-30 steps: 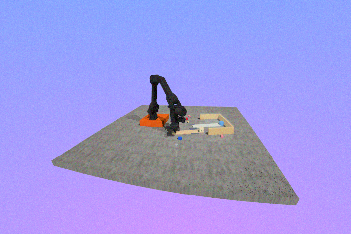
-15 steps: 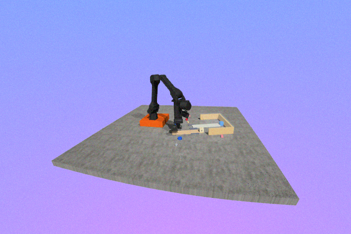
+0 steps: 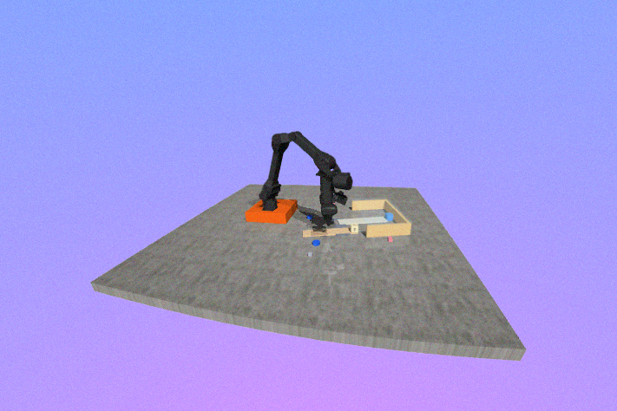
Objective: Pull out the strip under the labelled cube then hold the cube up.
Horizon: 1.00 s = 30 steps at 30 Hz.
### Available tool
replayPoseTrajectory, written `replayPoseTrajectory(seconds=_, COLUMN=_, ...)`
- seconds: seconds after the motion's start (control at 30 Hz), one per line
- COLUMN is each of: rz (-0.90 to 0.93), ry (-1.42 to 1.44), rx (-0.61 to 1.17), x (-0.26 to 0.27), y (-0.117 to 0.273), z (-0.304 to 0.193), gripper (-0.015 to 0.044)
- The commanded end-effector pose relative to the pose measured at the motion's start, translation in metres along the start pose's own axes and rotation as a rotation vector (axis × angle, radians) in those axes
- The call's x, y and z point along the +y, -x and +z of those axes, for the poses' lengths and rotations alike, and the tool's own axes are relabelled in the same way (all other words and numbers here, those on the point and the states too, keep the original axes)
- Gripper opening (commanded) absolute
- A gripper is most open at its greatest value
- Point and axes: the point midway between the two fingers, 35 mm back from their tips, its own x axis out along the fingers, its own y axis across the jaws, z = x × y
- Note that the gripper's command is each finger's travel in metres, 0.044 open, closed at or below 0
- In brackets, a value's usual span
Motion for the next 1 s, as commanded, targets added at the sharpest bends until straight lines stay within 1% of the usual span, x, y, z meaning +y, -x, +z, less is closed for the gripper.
replayPoseTrajectory(seconds=0.0, rz=0.004, ry=-0.004, rx=0.004, x=0.0, y=0.001, z=0.015, gripper=0.044)
replayPoseTrajectory(seconds=0.83, rz=0.005, ry=-0.004, rx=-0.003, x=0.004, y=0.01, z=0.116, gripper=0.044)
replayPoseTrajectory(seconds=0.97, rz=0.005, ry=-0.004, rx=-0.003, x=0.004, y=0.006, z=0.116, gripper=0.0335)
